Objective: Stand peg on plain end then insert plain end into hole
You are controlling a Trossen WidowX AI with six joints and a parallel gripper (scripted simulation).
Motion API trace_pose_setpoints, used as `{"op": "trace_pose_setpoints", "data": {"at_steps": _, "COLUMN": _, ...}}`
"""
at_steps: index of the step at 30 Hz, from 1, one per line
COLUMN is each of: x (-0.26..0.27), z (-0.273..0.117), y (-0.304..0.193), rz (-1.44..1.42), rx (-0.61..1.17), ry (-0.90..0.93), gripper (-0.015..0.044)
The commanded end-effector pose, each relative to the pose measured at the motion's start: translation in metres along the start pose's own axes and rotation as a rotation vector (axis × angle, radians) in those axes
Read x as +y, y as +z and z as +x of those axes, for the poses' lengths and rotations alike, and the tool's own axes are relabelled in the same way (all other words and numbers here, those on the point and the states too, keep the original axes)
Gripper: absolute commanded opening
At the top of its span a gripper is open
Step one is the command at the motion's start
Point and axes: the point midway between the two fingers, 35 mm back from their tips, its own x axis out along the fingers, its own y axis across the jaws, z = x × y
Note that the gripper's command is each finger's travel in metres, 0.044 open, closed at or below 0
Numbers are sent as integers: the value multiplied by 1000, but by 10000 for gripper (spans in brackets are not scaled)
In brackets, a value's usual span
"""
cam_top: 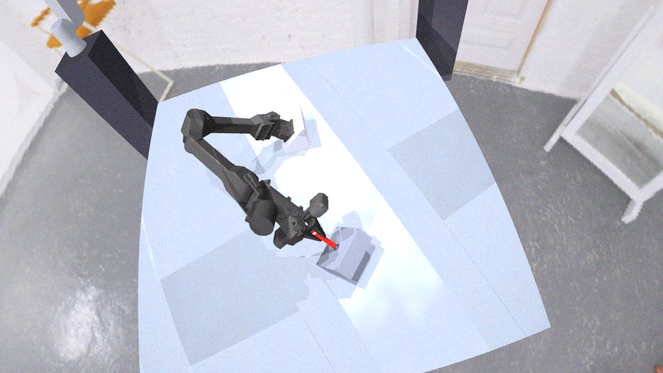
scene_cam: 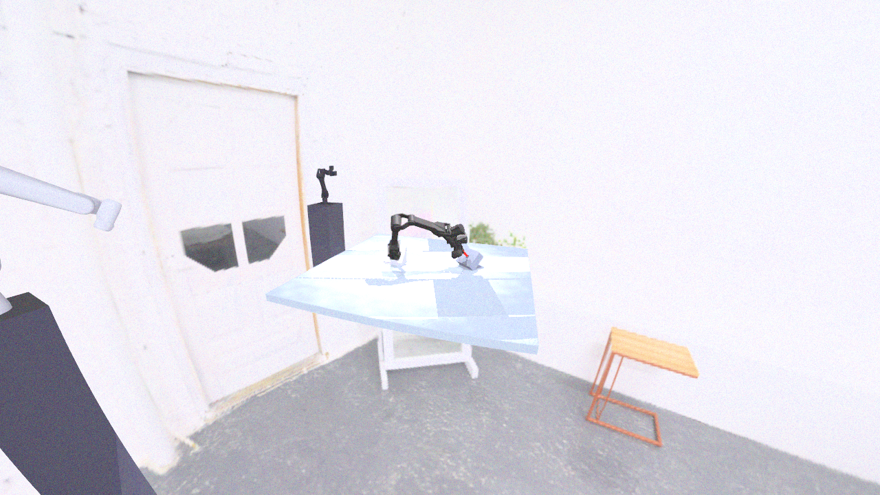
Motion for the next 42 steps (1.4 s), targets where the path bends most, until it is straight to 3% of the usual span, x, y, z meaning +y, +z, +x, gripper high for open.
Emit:
{"op": "trace_pose_setpoints", "data": {"at_steps": 1, "x": 1, "z": 2, "y": -1, "rz": 1, "rx": 2, "ry": -1, "gripper": 0}}
{"op": "trace_pose_setpoints", "data": {"at_steps": 42, "x": 1, "z": 26, "y": -1, "rz": 1, "rx": 1, "ry": -1, "gripper": 0}}
